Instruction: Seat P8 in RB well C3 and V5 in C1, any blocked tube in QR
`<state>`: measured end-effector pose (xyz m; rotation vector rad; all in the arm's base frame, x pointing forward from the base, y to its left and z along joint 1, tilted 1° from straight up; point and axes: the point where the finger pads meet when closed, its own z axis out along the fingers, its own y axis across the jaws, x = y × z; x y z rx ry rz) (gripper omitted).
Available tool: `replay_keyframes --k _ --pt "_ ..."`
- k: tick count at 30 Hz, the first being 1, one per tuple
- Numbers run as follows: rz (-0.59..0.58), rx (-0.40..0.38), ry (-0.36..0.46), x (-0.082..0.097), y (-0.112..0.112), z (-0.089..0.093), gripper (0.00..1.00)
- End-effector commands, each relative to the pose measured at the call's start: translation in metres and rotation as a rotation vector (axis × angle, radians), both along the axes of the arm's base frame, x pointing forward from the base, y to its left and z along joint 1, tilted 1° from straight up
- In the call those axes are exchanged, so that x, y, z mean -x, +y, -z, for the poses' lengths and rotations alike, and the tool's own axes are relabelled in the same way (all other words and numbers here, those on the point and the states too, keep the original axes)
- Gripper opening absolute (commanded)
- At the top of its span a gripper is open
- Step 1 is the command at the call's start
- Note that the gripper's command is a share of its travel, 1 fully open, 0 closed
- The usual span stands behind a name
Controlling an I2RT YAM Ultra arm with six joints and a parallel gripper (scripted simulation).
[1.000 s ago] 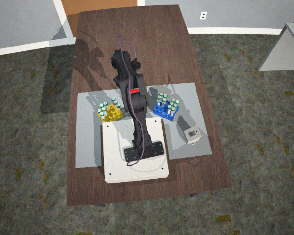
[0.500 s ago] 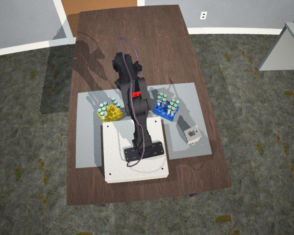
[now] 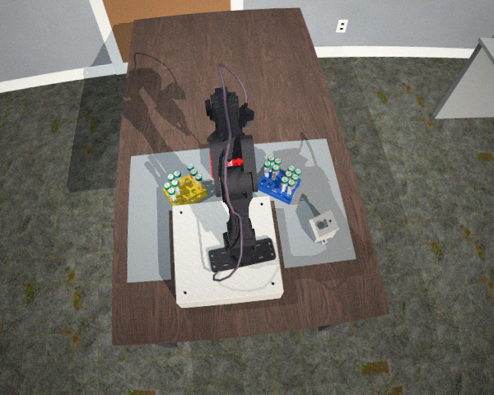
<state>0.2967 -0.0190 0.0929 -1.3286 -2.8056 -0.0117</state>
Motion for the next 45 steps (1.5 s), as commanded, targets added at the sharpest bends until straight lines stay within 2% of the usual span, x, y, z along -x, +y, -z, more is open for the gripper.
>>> replay_keyframes --k 1,3,5,11,13,22,24,25,28,31,34,45 --pt "-0.016 0.006 -0.023 0.006 -0.010 -0.007 0.00" --pt "0.066 0.011 -0.059 -0.004 -0.011 -0.016 0.00" --pt "0.113 0.010 -0.056 -0.004 -0.005 -0.016 0.00" --pt "0.317 0.011 -0.052 -0.004 -0.006 -0.016 0.00" --pt "0.317 0.011 -0.052 -0.004 -0.006 -0.016 0.00" --pt "0.610 0.012 -0.046 -0.004 -0.006 -0.015 0.00" --pt "0.609 0.012 -0.046 -0.004 -0.006 -0.015 0.00" --pt "0.625 0.019 -0.016 0.007 -0.013 -0.007 0.00" --pt "0.625 0.022 -0.009 0.015 -0.020 -0.007 0.00" --pt "0.611 0.020 -0.024 0.013 -0.023 -0.010 0.00" --pt "0.610 0.024 -0.007 0.024 -0.030 -0.007 0.00" --pt "0.610 0.024 -0.010 0.048 -0.057 -0.006 0.00"
